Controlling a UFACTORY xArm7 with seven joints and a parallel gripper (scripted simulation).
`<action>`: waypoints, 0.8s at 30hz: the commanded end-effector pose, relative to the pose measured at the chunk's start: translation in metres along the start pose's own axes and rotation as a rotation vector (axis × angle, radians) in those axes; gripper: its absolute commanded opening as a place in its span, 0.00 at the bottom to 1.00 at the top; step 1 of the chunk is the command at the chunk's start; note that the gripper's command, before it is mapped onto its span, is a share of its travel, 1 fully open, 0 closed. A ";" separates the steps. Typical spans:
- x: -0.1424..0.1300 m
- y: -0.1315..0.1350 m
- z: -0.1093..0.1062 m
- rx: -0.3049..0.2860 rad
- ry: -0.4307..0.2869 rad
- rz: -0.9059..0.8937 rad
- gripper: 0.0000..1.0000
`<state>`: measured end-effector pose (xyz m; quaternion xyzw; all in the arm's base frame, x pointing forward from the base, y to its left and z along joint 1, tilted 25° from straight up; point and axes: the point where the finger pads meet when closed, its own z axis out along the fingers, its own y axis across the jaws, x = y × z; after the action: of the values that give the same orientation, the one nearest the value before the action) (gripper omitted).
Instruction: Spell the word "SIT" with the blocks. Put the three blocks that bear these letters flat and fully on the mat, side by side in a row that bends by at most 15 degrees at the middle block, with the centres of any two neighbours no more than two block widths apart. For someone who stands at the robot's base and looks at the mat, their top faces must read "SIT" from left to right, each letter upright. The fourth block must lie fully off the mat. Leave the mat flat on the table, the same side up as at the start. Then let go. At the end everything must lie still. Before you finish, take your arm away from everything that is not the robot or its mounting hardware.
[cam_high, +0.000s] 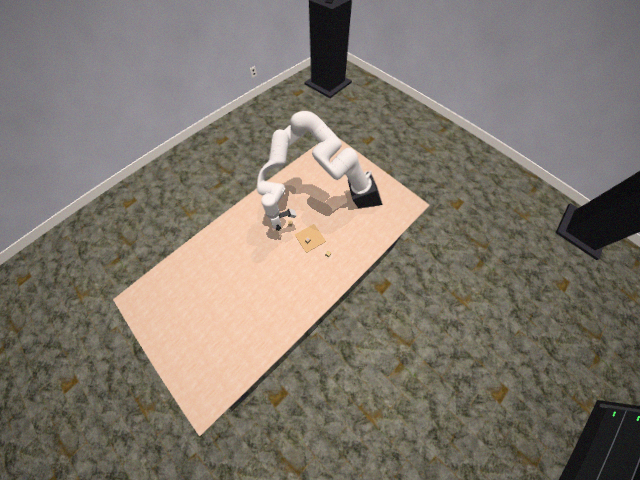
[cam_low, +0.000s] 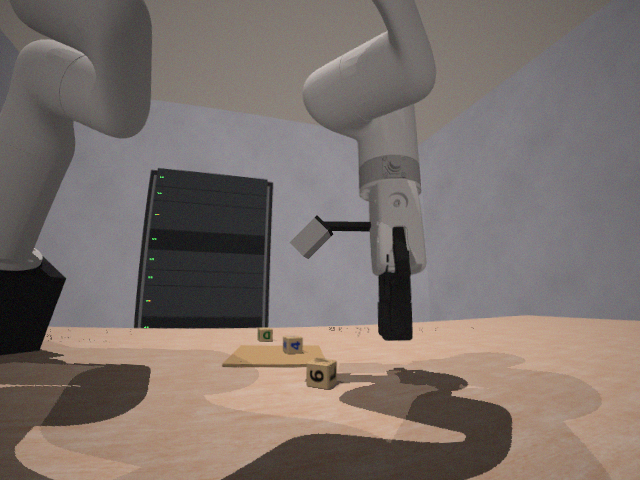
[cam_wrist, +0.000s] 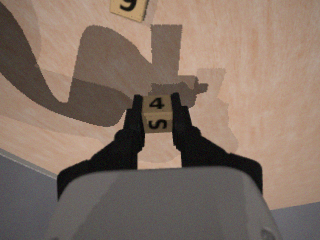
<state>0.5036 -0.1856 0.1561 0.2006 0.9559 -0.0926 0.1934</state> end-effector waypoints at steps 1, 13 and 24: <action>0.000 -0.001 -0.039 -0.003 -0.003 0.000 0.21; 0.000 -0.001 -0.054 -0.003 -0.003 0.000 0.21; 0.014 0.020 -0.053 -0.004 0.002 -0.180 0.21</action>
<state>0.4836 -0.1655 0.2001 0.1704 0.9620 -0.0975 0.1896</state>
